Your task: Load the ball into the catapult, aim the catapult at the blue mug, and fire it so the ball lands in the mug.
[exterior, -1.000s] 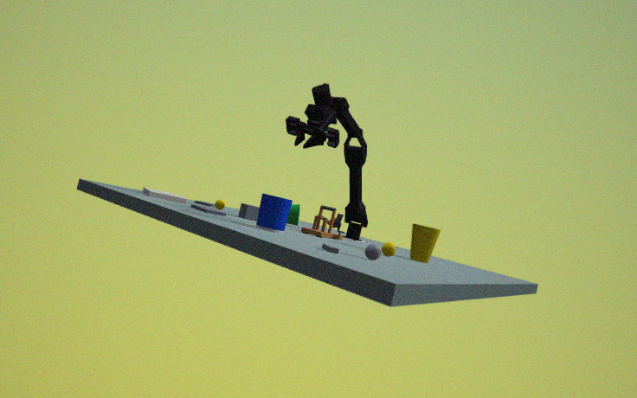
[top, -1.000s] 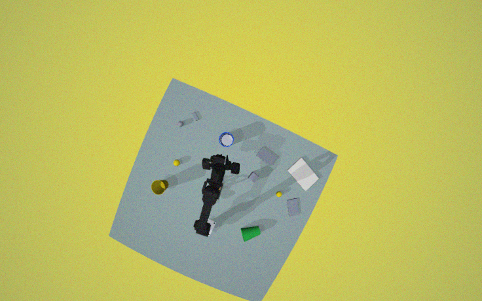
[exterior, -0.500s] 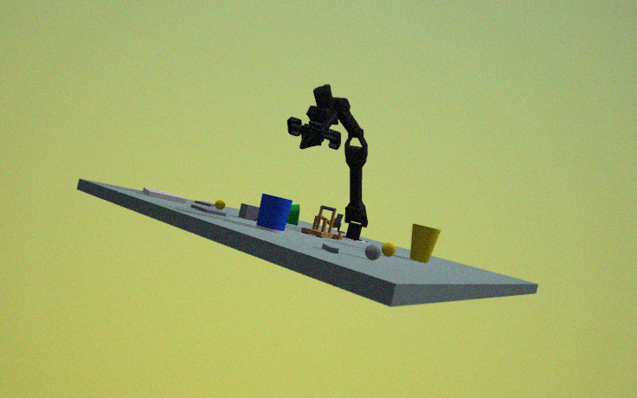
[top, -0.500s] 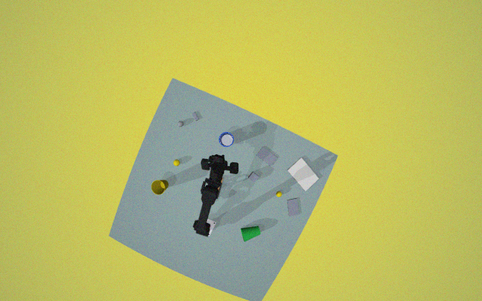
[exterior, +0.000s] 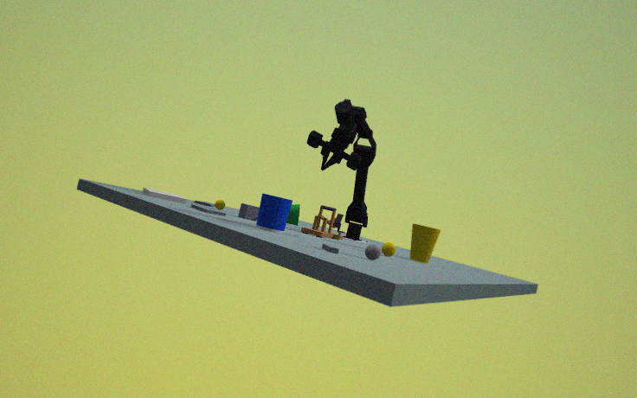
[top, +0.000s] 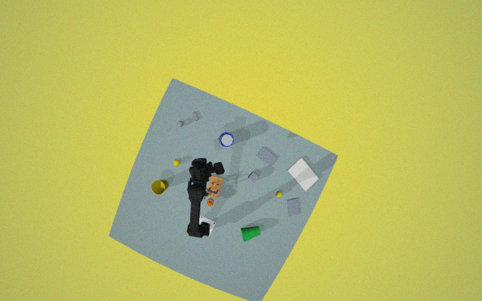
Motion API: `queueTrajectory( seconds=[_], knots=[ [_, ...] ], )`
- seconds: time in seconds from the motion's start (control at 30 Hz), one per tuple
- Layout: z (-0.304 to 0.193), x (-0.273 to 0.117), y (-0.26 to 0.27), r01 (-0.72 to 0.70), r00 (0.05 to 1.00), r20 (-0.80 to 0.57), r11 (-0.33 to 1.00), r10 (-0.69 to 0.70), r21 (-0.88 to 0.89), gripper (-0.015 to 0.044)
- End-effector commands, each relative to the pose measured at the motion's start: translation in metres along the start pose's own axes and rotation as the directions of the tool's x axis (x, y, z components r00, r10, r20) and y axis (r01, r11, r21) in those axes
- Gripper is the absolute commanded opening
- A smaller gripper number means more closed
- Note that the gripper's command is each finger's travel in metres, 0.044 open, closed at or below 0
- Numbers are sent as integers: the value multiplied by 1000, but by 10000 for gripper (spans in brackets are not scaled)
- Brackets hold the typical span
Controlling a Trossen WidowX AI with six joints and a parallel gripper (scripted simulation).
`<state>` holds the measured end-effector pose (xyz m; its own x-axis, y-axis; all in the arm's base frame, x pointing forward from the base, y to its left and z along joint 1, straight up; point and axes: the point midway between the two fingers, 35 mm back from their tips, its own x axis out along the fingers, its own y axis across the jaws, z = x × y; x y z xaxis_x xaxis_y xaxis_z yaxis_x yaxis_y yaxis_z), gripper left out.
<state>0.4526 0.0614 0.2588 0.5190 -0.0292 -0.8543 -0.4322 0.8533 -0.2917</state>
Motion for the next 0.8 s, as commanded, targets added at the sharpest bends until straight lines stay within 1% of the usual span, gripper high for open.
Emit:
queueTrajectory(
  seconds=[0.0, 0.2, 0.4, 0.77],
  knots=[
    [-10, -4, 17, -1, 999, -38, 997, -2, -81, 0],
    [-30, -6, 49, -21, 993, -118, 971, -8, -237, 0],
    [-53, -9, 76, -49, 981, -191, 918, -30, -393, 0],
    [-99, -18, 114, -121, 949, -298, 746, -107, -655, 0]
  ],
)
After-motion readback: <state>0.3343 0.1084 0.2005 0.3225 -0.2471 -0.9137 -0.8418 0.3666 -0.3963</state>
